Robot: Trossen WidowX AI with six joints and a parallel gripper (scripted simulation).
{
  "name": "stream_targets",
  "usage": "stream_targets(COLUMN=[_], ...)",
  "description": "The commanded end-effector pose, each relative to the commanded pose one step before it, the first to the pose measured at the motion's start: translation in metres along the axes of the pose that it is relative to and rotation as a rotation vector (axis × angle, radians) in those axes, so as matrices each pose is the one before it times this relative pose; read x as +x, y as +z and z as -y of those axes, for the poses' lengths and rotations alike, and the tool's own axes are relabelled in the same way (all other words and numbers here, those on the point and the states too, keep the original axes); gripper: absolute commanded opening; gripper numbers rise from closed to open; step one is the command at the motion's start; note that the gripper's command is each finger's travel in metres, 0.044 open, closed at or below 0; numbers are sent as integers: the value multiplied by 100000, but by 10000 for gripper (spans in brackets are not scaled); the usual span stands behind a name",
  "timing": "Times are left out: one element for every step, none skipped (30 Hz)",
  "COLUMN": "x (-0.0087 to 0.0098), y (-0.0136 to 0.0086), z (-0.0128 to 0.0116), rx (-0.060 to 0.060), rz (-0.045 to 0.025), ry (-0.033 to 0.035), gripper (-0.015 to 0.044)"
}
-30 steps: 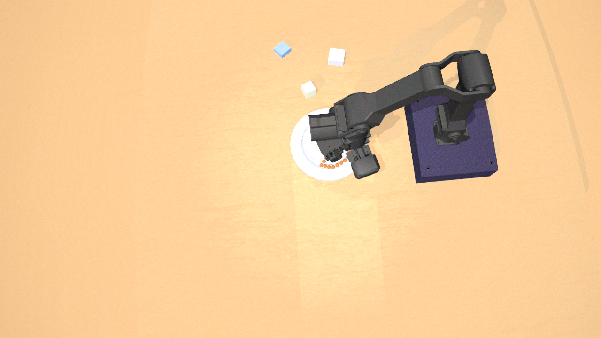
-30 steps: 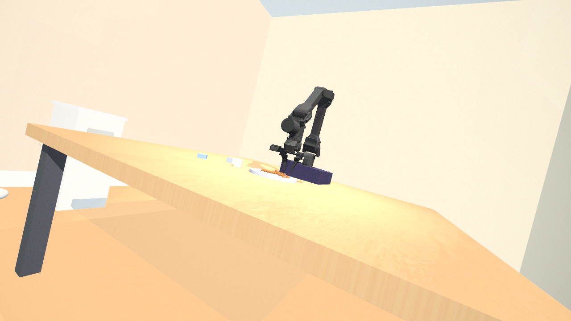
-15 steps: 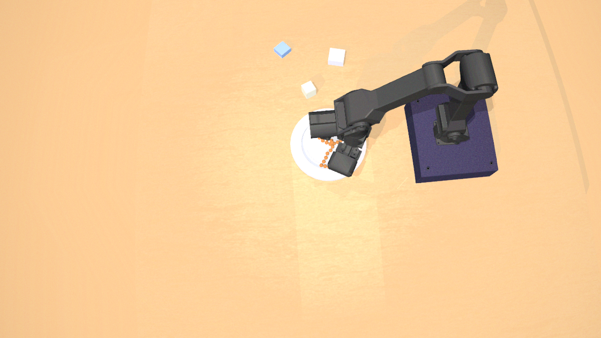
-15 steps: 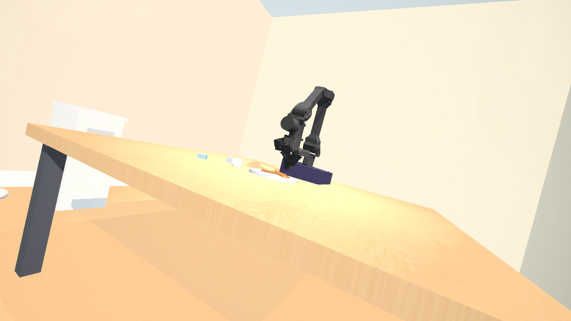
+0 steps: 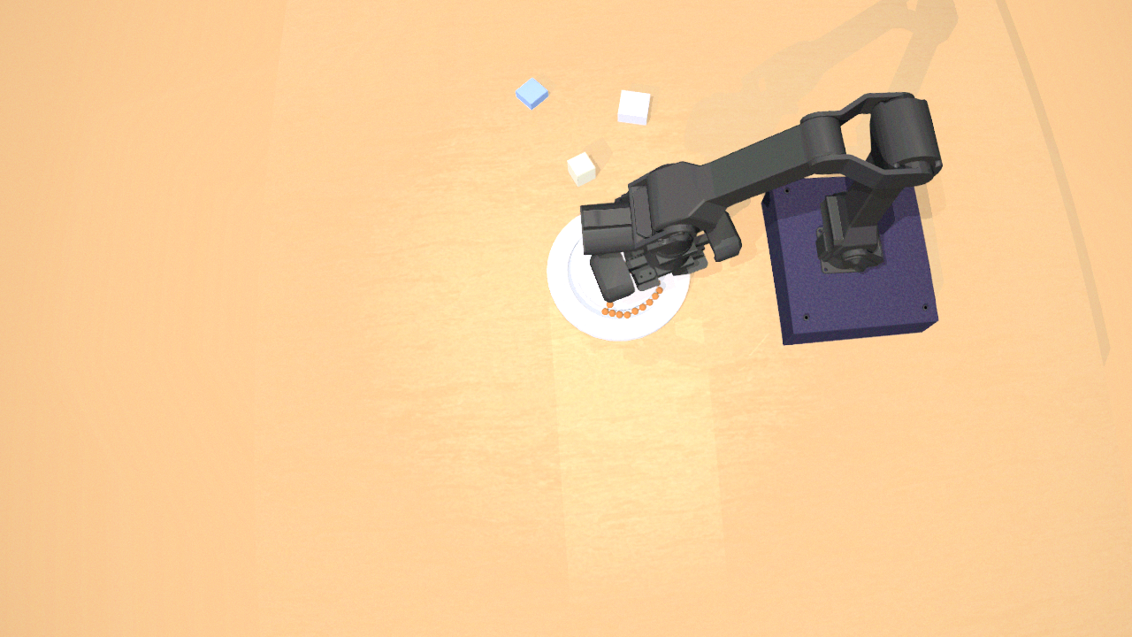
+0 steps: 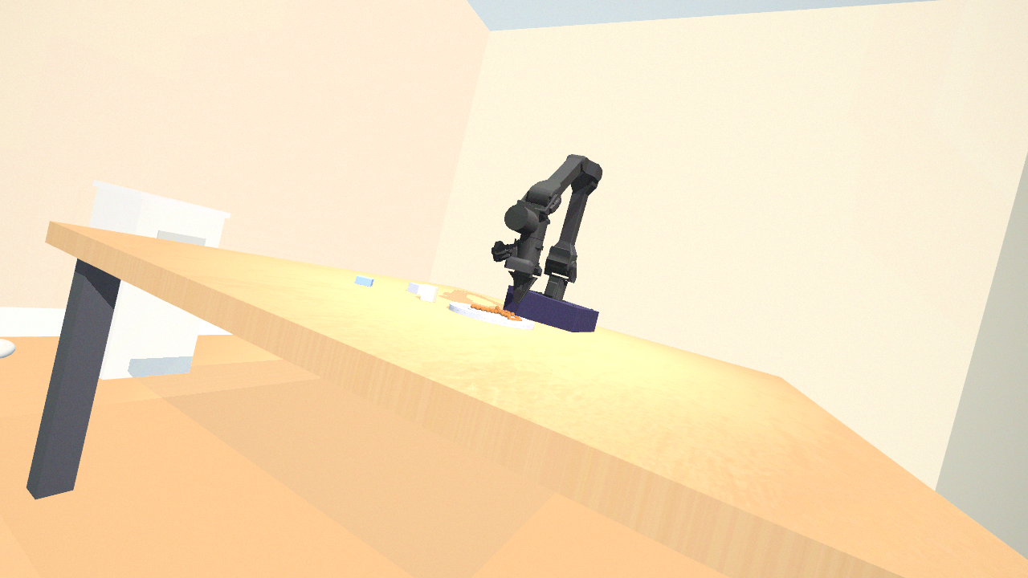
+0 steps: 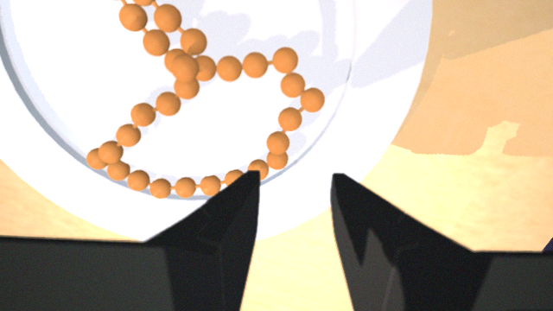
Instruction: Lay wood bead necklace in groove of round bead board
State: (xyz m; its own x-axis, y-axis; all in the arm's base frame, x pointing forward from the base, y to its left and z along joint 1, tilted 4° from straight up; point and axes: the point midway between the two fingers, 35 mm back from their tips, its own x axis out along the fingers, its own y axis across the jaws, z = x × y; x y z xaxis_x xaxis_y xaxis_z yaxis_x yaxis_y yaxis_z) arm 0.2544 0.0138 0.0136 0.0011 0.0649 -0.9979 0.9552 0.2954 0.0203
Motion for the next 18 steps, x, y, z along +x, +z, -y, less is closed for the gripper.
stream_targets(x=[-675,0,0,0,0,0,0,0,130,280,319,390,361,132,-908,26,52,80], y=[220,0,0,0,0,0,0,0,0,-1,-2,-2,-3,-1,-2,0,0,0], z=[-520,0,0,0,0,0,0,0,-3,-4,-1,5,10,5,-266,1,1,2], rx=[22048,0,0,0,0,0,0,0,0,0,1,1,1,0,-832,6,13,20], rz=[398,0,0,0,0,0,0,0,-1,-2,-2,-3,-3,-1,-18,0,0,0], ry=[1748,0,0,0,0,0,0,0,-1,-2,-2,-4,-4,-2,871,-7,-13,-20], gripper=[120,120,120,120,120,120,120,120,120,120,120,120,120,120,120,120,120,120])
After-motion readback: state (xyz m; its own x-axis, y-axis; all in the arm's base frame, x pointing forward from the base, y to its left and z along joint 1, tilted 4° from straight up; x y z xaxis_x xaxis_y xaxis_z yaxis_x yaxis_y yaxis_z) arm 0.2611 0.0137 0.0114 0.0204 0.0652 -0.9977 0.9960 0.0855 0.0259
